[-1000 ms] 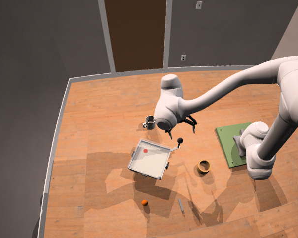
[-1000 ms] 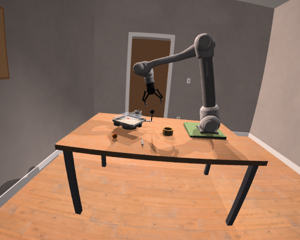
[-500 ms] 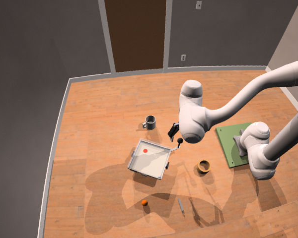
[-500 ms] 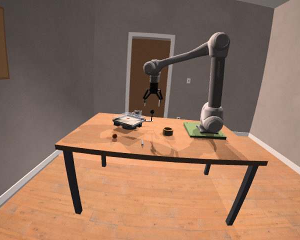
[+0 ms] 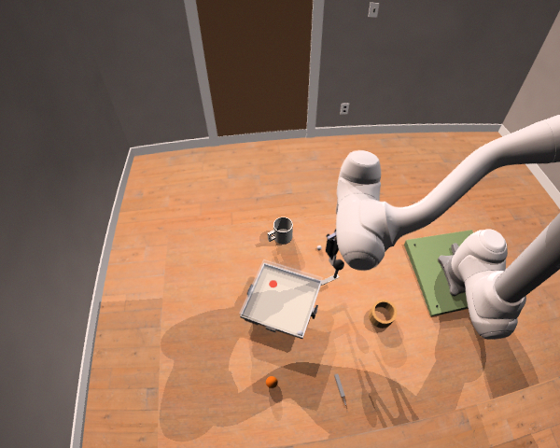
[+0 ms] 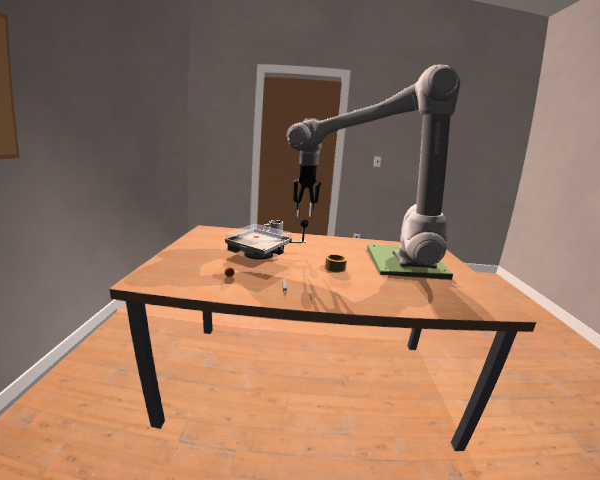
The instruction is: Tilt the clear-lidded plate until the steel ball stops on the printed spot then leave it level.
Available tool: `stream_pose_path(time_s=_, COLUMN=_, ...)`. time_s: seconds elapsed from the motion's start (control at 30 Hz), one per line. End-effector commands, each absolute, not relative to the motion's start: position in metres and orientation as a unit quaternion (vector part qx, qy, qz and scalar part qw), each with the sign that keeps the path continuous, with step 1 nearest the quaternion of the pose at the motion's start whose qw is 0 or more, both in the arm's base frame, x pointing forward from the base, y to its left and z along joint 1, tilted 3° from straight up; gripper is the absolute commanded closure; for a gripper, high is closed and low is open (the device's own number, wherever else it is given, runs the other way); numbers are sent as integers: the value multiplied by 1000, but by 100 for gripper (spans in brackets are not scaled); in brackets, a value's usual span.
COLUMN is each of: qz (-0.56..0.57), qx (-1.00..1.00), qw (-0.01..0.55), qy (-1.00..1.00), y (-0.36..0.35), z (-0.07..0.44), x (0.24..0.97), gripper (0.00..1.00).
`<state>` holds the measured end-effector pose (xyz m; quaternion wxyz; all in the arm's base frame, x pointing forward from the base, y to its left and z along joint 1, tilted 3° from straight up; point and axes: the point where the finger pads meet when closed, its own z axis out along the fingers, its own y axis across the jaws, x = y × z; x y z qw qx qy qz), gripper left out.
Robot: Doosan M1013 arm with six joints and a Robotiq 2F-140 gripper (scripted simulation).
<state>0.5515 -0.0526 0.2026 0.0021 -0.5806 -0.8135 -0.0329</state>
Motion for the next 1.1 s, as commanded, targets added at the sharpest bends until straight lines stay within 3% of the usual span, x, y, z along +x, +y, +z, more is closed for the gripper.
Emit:
stream_pose_path(time_s=0.0, qz=-30, qx=-576, qw=2, qy=-817, y=-52, z=199, x=548, gripper=64)
stream_pose_path(time_s=1.07, qz=-29, qx=-577, qw=1, qy=-817, y=-52, z=197, x=548, gripper=64)
